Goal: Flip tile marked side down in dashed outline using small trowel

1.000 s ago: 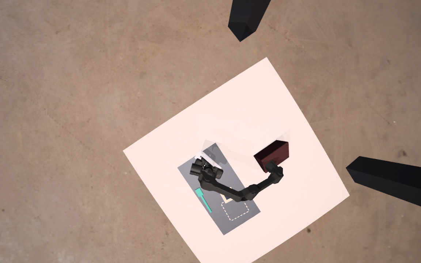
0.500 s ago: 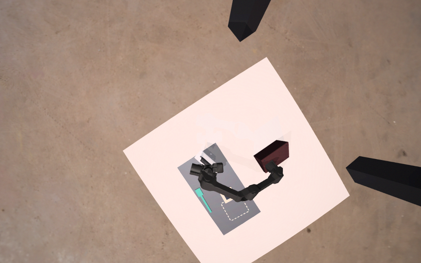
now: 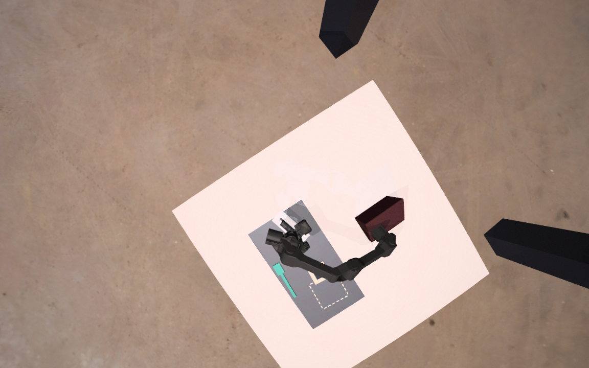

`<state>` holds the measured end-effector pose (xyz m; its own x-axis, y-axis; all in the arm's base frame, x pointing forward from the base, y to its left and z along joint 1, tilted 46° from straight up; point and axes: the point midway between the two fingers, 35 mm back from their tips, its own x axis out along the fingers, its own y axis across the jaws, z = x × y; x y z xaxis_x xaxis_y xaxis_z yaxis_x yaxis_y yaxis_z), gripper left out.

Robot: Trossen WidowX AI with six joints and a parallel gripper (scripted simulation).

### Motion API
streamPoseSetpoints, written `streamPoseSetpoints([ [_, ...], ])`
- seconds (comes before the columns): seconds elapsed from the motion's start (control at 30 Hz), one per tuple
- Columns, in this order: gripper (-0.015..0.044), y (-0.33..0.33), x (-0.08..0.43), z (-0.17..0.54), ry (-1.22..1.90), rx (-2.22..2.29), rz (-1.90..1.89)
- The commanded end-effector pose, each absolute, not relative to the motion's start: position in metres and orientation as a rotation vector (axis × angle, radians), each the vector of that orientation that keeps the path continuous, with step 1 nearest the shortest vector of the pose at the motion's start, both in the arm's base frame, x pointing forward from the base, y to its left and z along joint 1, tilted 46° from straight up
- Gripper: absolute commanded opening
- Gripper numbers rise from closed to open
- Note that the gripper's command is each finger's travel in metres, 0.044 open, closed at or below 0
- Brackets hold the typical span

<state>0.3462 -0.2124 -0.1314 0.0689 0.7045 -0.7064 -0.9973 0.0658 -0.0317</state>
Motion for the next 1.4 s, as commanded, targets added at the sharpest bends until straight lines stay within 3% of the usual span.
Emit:
streamPoseSetpoints([
  [0.0,0.027,-0.213,0.346,-0.132,0.496,-0.741,1.468],
  [1.33,0.027,-0.182,0.351,-0.164,0.432,-0.808,1.497],
  [1.37,0.0244,-0.182,0.351,-0.164,0.432,-0.808,1.497],
])
